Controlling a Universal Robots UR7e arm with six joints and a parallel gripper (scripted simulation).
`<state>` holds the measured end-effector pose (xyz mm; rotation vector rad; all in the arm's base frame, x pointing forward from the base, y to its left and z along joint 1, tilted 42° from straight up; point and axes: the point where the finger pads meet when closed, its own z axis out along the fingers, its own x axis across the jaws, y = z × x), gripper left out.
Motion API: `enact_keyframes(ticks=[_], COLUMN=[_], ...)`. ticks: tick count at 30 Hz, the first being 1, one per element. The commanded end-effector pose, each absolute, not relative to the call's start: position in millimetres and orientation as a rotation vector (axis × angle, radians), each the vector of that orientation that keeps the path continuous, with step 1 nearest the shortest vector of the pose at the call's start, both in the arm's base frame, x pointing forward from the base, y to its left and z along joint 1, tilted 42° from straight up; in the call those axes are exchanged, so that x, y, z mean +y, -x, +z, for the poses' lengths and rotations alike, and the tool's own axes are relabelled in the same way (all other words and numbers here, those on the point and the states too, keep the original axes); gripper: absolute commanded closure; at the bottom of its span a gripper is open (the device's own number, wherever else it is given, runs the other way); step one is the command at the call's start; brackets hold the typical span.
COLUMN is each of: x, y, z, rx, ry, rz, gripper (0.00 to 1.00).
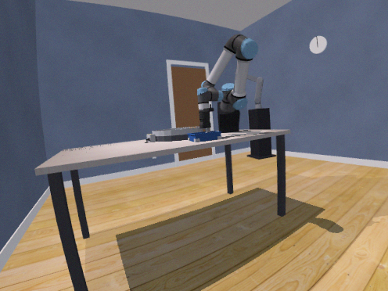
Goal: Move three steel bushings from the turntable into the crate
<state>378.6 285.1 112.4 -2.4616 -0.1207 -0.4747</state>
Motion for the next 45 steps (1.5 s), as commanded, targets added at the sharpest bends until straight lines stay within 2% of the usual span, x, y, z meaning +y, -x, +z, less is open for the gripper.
enact_keyframes(ticks=[1, 7, 8, 45], x=[285.2, 285.2, 285.2, 285.2], y=[-378.9, -378.9, -378.9, -378.9], z=[112.5, 112.5, 112.5, 112.5], rx=[-0.121, -0.121, -0.121, -0.121], ry=[2.461, 2.461, 2.461, 2.461], rz=[-0.476, -0.476, -0.476, -0.476], gripper=[1.00, 1.00, 0.58, 0.58])
